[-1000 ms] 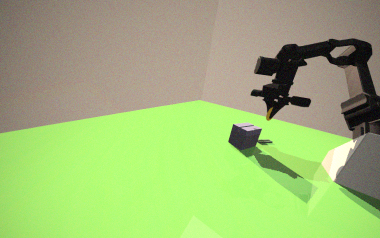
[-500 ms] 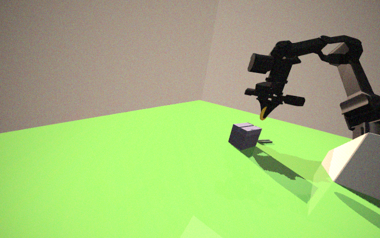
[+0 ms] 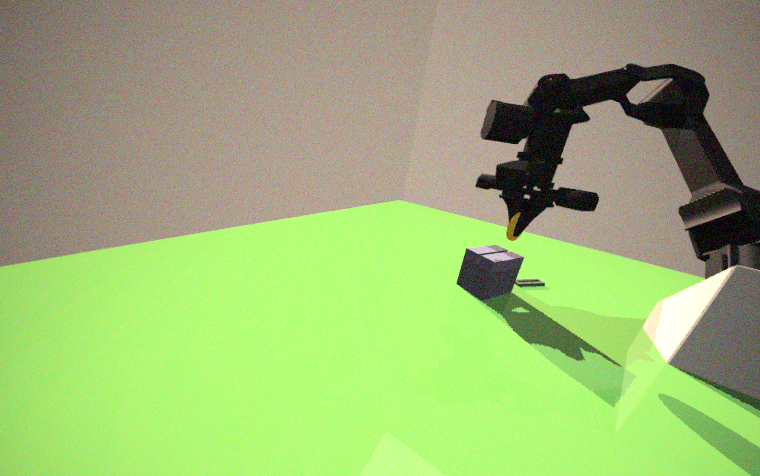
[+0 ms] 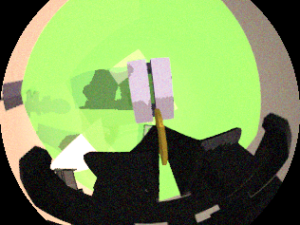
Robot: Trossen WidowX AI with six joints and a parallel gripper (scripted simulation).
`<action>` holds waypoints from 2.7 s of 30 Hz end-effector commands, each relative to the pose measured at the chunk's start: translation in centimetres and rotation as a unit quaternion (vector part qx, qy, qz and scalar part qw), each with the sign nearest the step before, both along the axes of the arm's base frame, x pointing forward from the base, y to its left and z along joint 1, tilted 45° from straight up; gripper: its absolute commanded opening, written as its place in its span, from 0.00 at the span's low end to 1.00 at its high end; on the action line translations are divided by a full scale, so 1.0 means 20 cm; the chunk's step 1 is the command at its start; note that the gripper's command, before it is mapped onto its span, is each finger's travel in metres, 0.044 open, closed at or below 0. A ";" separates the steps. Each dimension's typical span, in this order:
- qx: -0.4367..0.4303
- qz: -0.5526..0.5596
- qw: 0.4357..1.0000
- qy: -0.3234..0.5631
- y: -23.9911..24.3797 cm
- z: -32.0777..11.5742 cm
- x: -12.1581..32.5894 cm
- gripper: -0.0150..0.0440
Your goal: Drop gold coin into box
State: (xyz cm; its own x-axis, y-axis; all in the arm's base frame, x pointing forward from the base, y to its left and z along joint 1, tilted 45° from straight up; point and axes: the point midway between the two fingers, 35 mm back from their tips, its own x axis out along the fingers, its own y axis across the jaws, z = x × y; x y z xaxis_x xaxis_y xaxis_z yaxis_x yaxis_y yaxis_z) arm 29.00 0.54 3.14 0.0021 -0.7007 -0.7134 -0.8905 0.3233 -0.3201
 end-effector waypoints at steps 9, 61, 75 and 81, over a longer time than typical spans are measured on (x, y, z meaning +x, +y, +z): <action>0.002 0.001 1.000 -0.003 0.10 -0.10 0.08 0.25; -0.003 0.000 1.000 0.003 0.11 -0.15 0.09 0.25; -0.003 0.000 1.000 0.002 0.08 -0.18 0.09 0.25; -0.003 0.000 1.000 0.002 0.07 -0.19 0.09 0.25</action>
State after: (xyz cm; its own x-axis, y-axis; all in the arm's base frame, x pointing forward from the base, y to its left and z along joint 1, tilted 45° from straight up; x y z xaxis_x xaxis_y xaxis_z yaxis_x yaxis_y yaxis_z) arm 30.92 2.09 -0.56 -0.0011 -0.7028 -0.7114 -0.8895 0.3257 -0.3204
